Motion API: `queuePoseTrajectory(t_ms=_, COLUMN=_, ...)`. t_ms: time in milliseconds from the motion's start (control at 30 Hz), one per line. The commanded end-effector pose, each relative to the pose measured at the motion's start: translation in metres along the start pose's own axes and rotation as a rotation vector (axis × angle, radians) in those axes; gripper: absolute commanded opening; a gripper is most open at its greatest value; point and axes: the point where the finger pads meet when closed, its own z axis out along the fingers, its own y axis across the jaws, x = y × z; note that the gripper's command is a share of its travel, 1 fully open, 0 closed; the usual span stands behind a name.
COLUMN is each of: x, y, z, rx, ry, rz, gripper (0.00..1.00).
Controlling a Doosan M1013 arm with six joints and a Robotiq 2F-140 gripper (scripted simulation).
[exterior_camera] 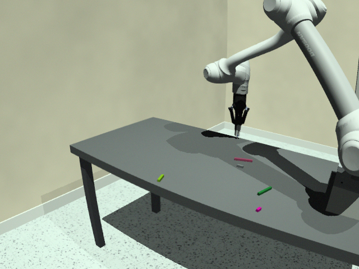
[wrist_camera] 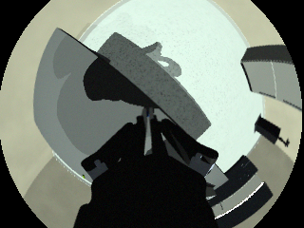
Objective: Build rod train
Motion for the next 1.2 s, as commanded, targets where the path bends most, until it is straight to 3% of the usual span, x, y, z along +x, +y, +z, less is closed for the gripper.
queuePoseTrajectory(t_ms=0, x=0.000, y=0.002, z=-0.016, rx=-0.003, ry=0.000, rz=-0.002, gripper=0.12)
queuePoseTrajectory(t_ms=200, x=0.000, y=0.001, z=-0.060, rx=-0.003, ry=0.000, rz=-0.002, gripper=0.12)
queuePoseTrajectory(t_ms=333, x=0.000, y=0.001, z=-0.079, rx=-0.003, ry=0.000, rz=-0.002, gripper=0.12)
queuePoseTrajectory(t_ms=767, x=0.000, y=0.001, z=-0.083, rx=-0.003, ry=0.000, rz=0.000, gripper=0.12)
queuePoseTrajectory(t_ms=833, x=-0.012, y=0.001, z=-0.085, rx=-0.003, ry=0.000, rz=0.025, gripper=0.12)
queuePoseTrajectory(t_ms=900, x=-0.047, y=0.000, z=-0.089, rx=-0.003, ry=0.000, rz=0.099, gripper=0.12)
queuePoseTrajectory(t_ms=1067, x=-0.092, y=0.001, z=-0.094, rx=-0.003, ry=0.000, rz=0.191, gripper=0.12)
queuePoseTrajectory(t_ms=1133, x=-0.092, y=0.001, z=-0.094, rx=-0.003, ry=0.000, rz=0.191, gripper=0.12)
queuePoseTrajectory(t_ms=1167, x=-0.115, y=0.002, z=-0.095, rx=-0.003, ry=0.000, rz=0.238, gripper=0.12)
